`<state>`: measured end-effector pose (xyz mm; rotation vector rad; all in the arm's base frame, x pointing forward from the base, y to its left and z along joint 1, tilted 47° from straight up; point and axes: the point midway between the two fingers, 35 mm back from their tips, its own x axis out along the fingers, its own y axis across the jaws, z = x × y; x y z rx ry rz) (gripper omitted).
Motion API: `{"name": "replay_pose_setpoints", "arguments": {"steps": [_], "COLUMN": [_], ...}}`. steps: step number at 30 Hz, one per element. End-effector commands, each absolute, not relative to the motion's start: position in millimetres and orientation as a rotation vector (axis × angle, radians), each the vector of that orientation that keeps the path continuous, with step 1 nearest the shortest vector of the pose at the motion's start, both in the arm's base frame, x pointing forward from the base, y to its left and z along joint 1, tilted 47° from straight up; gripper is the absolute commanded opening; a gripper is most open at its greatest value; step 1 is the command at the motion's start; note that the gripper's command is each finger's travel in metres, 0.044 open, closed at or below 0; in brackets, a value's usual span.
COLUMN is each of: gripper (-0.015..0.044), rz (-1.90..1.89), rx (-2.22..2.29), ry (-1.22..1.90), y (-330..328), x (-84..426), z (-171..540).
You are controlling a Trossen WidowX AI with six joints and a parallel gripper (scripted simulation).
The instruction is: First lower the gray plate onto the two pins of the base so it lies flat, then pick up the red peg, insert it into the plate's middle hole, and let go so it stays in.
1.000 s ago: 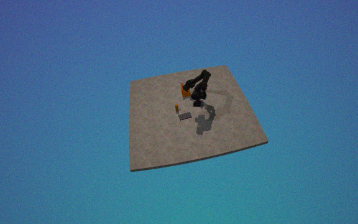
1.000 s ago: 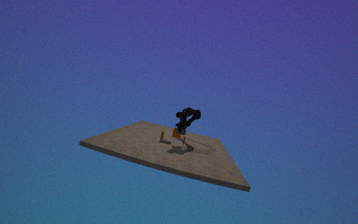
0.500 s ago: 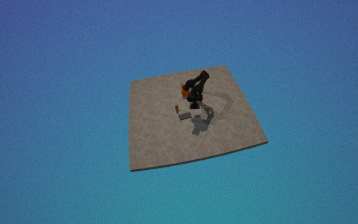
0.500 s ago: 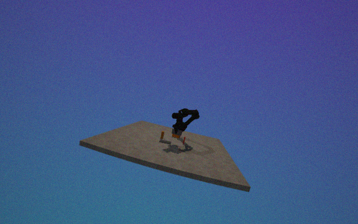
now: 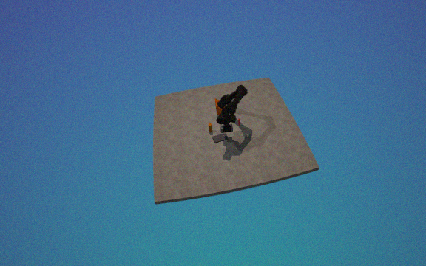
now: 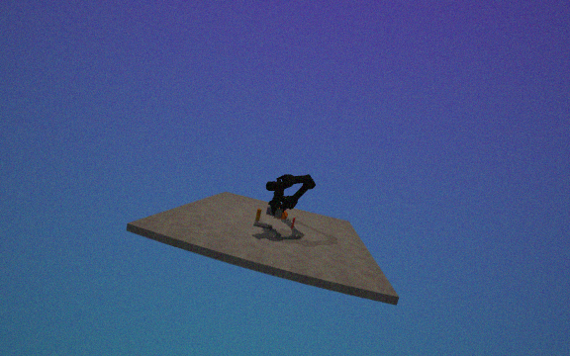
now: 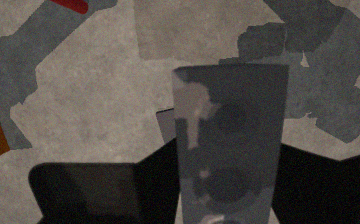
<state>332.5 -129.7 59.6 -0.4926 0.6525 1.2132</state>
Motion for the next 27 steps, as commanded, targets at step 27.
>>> {"name": "replay_pose_setpoints", "arguments": {"steps": [27], "gripper": [0.0], "rz": [1.283], "rx": [-0.649], "ry": [0.543], "y": [-139], "x": [318], "z": [-10]}}
